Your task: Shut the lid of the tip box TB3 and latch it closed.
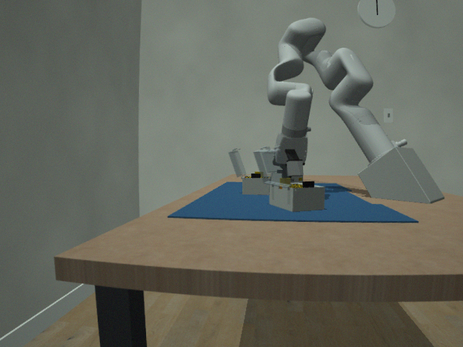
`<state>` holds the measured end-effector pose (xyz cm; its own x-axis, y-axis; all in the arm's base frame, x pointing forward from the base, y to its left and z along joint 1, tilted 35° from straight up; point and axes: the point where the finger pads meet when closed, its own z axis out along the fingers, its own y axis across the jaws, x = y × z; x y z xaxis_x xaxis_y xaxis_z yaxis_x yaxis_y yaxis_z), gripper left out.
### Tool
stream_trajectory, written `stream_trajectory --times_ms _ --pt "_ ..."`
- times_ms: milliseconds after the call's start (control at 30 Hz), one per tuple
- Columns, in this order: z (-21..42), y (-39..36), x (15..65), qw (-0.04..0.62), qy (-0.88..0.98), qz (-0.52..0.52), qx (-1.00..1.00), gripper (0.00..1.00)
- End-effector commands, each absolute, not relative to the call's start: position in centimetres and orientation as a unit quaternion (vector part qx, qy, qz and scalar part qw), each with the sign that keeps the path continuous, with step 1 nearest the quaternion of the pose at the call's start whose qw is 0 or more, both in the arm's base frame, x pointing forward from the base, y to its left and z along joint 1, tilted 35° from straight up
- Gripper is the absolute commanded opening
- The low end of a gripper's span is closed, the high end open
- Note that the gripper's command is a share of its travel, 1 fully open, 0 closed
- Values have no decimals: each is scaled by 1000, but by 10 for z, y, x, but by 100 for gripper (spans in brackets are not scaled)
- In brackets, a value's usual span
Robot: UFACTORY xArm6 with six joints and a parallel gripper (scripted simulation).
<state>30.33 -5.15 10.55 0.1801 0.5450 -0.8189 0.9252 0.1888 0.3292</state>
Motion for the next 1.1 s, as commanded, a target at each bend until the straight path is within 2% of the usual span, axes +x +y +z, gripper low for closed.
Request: stream_trajectory --times_ms 0,833,1067 --pt "106 -51 304 474 608 -200 605 0" --pt "106 -51 304 474 608 -200 605 0" --pt "135 -36 291 474 608 -200 605 0"
